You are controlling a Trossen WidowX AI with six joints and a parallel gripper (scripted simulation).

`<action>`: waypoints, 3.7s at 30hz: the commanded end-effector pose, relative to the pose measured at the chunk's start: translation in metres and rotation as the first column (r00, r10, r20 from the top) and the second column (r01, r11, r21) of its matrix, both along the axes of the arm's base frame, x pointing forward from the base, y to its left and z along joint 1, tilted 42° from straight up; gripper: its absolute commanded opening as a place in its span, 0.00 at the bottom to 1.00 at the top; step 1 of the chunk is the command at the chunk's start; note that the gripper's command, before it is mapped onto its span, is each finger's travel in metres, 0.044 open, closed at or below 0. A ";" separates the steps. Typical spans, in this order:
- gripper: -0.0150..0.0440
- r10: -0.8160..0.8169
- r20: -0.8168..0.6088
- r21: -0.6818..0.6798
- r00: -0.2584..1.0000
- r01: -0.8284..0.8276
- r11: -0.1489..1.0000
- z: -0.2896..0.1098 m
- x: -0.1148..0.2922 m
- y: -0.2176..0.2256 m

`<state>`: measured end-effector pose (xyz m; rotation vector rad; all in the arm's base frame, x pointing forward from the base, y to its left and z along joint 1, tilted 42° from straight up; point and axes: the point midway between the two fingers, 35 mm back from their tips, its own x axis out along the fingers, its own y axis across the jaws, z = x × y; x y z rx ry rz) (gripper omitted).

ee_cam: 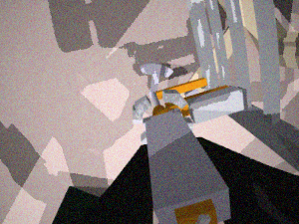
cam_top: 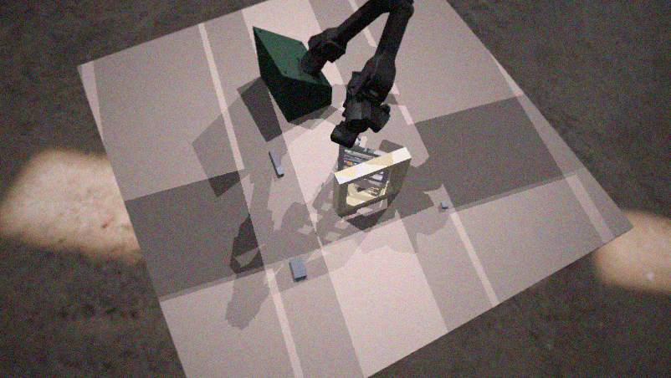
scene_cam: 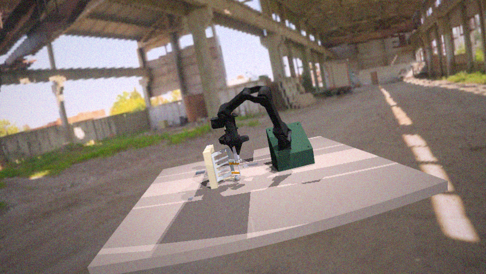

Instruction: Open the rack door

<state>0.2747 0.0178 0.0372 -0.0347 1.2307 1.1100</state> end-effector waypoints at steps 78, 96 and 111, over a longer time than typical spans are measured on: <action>0.64 -0.606 -0.485 -0.243 0.631 0.568 0.786 0.078 -0.008 0.090; 0.74 -0.607 -0.483 -0.245 0.631 0.568 0.785 0.093 -0.004 0.077; 0.74 -0.608 -0.483 -0.246 0.630 0.568 0.785 0.109 -0.002 0.062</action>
